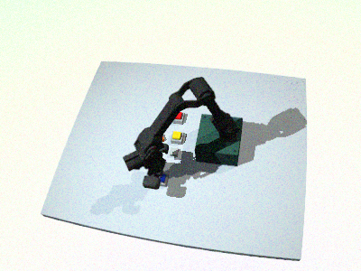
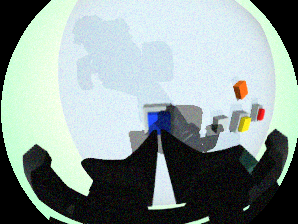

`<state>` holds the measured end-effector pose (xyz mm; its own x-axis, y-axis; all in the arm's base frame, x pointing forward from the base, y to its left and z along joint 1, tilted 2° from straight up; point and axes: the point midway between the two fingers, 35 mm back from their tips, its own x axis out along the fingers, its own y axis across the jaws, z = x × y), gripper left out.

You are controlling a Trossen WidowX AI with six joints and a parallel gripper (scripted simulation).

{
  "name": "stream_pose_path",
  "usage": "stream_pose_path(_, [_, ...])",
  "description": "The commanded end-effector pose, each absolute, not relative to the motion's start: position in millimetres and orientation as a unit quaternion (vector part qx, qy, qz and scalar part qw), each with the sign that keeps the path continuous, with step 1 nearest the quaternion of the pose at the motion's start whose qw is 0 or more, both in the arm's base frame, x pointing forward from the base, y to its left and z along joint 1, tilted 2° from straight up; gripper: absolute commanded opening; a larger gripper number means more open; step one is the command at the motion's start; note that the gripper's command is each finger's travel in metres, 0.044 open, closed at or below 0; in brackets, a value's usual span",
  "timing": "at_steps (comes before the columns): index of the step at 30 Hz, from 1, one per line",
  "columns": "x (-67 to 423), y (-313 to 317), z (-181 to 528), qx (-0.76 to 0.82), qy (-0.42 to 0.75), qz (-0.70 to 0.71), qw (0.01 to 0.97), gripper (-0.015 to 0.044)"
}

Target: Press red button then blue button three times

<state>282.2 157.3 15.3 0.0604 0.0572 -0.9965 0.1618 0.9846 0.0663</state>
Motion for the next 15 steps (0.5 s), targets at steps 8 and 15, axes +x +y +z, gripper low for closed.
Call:
stream_pose_path(8, [281.7, 156.7, -6.8, 0.077, 0.687, -0.042, 0.721, 0.002])
stream_pose_path(15, [281.8, 156.9, -17.2, 0.077, 0.687, -0.042, 0.721, 0.002])
